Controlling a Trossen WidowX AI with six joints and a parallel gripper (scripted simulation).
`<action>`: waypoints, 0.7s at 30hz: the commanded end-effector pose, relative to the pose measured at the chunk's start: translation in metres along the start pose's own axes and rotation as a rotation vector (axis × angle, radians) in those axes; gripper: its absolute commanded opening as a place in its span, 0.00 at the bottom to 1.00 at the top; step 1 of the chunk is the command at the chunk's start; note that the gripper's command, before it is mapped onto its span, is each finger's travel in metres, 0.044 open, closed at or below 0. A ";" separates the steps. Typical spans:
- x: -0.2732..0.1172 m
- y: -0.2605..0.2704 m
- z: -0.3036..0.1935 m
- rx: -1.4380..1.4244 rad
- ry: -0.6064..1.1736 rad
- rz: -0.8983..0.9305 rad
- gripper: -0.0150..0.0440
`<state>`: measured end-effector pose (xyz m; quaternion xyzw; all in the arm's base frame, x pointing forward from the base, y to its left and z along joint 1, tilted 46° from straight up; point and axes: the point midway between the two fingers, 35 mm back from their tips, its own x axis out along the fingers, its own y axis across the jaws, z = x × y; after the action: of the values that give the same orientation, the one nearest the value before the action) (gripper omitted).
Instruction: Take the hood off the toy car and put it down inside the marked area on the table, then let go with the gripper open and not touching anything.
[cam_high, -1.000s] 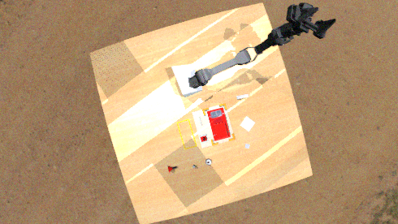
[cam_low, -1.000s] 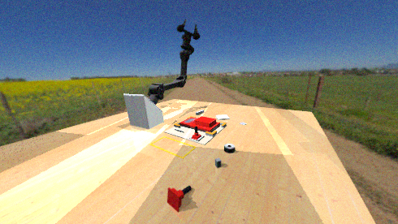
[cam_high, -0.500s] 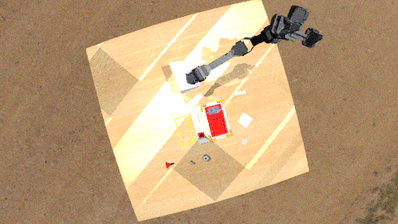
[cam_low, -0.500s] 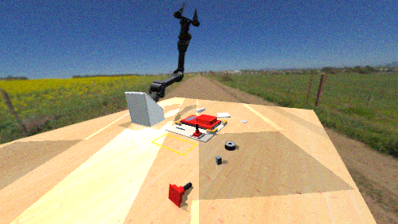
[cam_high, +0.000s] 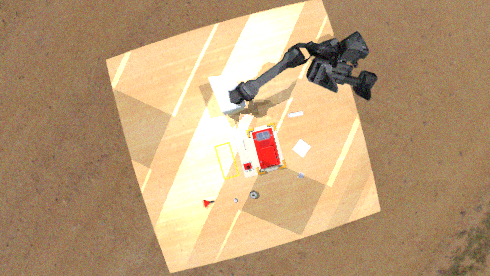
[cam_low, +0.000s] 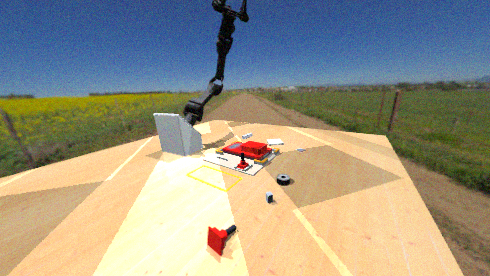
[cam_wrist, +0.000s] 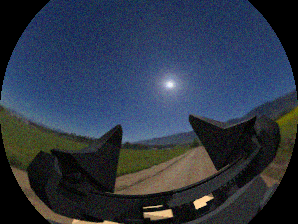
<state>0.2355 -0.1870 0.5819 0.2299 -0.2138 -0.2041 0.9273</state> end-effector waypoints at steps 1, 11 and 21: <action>0.018 -0.008 -0.041 -0.010 0.130 0.005 1.00; 0.045 -0.018 -0.149 -0.032 0.456 0.035 1.00; 0.042 -0.016 -0.271 -0.063 0.822 0.106 1.00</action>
<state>0.3819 -0.1474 0.4047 0.2548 0.1095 -0.0847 0.9570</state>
